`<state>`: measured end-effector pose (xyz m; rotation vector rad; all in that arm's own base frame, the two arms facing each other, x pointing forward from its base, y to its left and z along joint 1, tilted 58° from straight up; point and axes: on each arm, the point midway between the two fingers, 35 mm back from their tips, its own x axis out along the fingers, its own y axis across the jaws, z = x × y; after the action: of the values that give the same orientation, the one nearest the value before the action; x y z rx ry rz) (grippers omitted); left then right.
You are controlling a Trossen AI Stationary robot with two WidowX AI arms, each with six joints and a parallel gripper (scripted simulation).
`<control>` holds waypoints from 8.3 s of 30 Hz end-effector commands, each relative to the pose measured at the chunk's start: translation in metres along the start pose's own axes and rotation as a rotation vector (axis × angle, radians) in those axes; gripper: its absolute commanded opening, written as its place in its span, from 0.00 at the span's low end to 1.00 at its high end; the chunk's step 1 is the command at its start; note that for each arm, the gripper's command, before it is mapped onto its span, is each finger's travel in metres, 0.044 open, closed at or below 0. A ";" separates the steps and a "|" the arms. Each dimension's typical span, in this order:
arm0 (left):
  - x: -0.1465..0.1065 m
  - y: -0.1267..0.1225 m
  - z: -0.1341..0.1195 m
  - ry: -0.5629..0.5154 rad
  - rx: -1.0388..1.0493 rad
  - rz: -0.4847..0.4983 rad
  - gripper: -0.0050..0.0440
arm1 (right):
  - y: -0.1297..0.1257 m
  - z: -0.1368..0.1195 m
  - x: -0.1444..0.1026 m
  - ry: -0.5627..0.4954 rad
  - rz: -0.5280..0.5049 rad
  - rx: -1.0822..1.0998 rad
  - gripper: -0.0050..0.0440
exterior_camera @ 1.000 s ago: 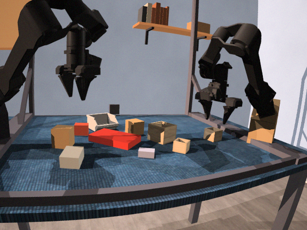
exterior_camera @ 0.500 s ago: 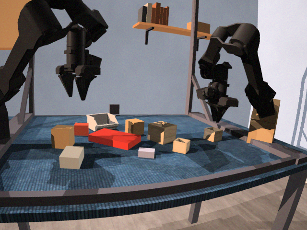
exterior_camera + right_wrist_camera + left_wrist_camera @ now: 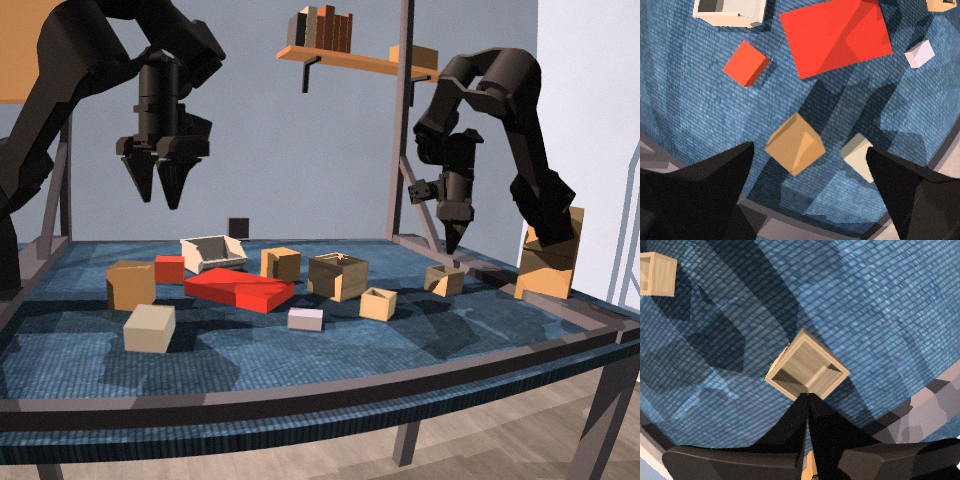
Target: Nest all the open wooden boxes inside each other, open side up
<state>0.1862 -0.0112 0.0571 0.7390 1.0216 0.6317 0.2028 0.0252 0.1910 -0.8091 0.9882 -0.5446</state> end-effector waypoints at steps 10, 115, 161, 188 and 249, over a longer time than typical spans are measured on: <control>-0.003 -0.001 0.004 -0.013 0.488 -0.022 0.10 | 0.000 0.001 -0.001 -0.003 0.002 0.005 0.92; -0.025 0.006 0.050 -0.023 0.663 -0.031 0.54 | 0.000 0.001 -0.001 -0.003 0.002 0.005 0.92; -0.052 0.097 0.182 -0.015 0.657 -0.014 0.54 | 0.000 0.001 -0.001 -0.003 0.002 0.005 0.92; -0.053 0.097 0.181 -0.019 0.652 -0.016 0.54 | 0.028 -0.003 0.056 0.117 0.566 0.568 0.92; -0.053 0.097 0.181 -0.019 0.652 -0.016 0.54 | -0.138 0.003 -0.011 -1.326 0.131 0.268 0.92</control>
<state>0.3171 -0.0363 0.2177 1.2990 1.2320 0.2673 0.2063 -0.0535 0.3046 -0.5375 -0.2044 0.0280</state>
